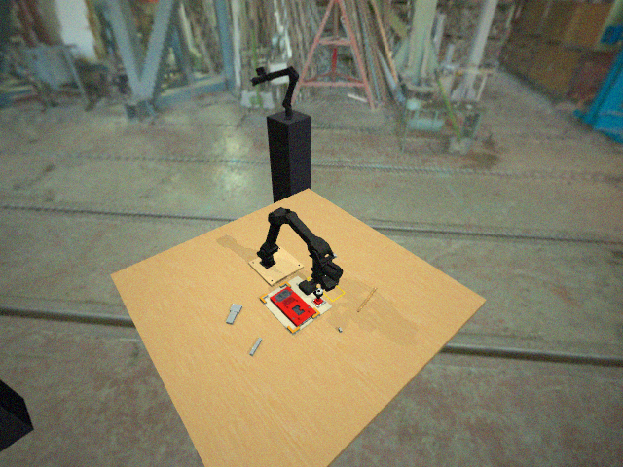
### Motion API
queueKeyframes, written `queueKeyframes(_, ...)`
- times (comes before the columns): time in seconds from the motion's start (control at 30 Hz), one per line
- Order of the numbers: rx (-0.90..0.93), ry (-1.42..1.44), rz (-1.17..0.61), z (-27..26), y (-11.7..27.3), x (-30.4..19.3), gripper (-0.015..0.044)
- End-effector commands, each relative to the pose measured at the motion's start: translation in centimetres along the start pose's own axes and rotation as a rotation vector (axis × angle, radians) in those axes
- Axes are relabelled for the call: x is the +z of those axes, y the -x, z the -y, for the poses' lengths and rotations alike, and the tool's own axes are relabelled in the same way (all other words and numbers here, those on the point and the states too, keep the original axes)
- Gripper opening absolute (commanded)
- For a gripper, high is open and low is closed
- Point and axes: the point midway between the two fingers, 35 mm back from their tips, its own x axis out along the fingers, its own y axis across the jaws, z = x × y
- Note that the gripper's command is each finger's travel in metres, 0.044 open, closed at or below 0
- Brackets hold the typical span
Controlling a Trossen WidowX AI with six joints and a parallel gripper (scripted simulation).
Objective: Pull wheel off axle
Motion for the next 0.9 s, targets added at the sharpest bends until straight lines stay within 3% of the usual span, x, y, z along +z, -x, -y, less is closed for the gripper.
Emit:
queueKeyframes(0.0,0.001,0.000,0.004,0.0,0.3,0.1,0.0000)
queueKeyframes(0.57,0.001,0.000,0.004,0.0,3.8,-0.1,0.0000)
queueKeyframes(0.87,0.001,-0.001,-0.001,-2.1,3.2,-1.0,0.0000)
